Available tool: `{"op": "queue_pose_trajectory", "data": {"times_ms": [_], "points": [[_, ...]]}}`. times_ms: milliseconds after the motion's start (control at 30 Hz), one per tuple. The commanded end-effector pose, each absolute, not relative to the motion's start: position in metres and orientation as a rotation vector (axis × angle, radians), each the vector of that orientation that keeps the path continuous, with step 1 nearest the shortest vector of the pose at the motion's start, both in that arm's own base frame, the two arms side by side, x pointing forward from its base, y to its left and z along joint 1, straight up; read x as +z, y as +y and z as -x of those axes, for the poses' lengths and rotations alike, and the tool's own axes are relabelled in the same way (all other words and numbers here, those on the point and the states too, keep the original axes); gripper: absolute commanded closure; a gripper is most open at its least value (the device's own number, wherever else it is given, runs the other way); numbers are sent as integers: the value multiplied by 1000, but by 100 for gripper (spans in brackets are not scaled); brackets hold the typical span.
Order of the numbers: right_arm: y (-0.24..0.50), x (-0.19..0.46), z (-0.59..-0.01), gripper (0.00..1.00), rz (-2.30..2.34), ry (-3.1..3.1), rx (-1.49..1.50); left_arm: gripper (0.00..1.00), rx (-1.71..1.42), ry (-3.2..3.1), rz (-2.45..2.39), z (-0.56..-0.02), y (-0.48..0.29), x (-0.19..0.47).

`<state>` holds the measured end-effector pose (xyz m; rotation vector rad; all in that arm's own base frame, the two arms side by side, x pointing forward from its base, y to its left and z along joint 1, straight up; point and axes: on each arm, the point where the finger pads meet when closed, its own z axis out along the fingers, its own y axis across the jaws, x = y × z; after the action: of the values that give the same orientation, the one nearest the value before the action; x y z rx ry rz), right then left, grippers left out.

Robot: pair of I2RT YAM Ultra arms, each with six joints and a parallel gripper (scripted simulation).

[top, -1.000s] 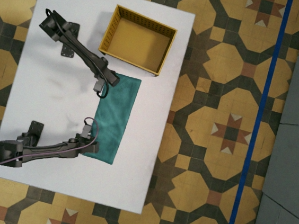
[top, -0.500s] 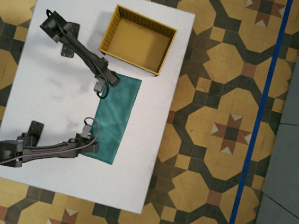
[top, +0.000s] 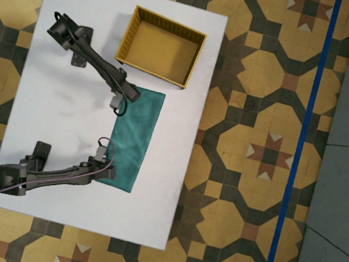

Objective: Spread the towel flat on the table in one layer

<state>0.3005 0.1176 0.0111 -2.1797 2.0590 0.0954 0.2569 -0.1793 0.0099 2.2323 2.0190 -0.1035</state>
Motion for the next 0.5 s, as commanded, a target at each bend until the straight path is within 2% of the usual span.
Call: {"op": "queue_pose_trajectory", "data": {"times_ms": [0, 33, 67, 133, 167, 300, 333, 467], "points": [[115, 3, -283, 100, 2202, 2100, 153, 73, -118, 2019, -2220, -262, -181, 6], [115, 3, -283, 100, 2202, 2100, 153, 73, -119, 2020, -2222, -261, -181, 6], [115, 3, -283, 100, 2202, 2100, 153, 81, -110, 2004, -2211, -270, -184, 9], [115, 3, -283, 100, 2202, 2100, 153, 81, -115, 2013, -2217, -268, -183, 9], [115, 3, -283, 100, 2202, 2100, 153, 89, -121, 2022, -2227, -267, -181, 9], [115, 3, -283, 100, 2202, 2100, 153, 89, -138, 2040, -2259, -254, -175, 0], [115, 3, -283, 100, 2202, 2100, 153, 98, -120, 2022, -2228, -270, -180, 9], [115, 3, -283, 100, 2202, 2100, 153, 99, -115, 2023, -2229, -272, -180, 9]]}}
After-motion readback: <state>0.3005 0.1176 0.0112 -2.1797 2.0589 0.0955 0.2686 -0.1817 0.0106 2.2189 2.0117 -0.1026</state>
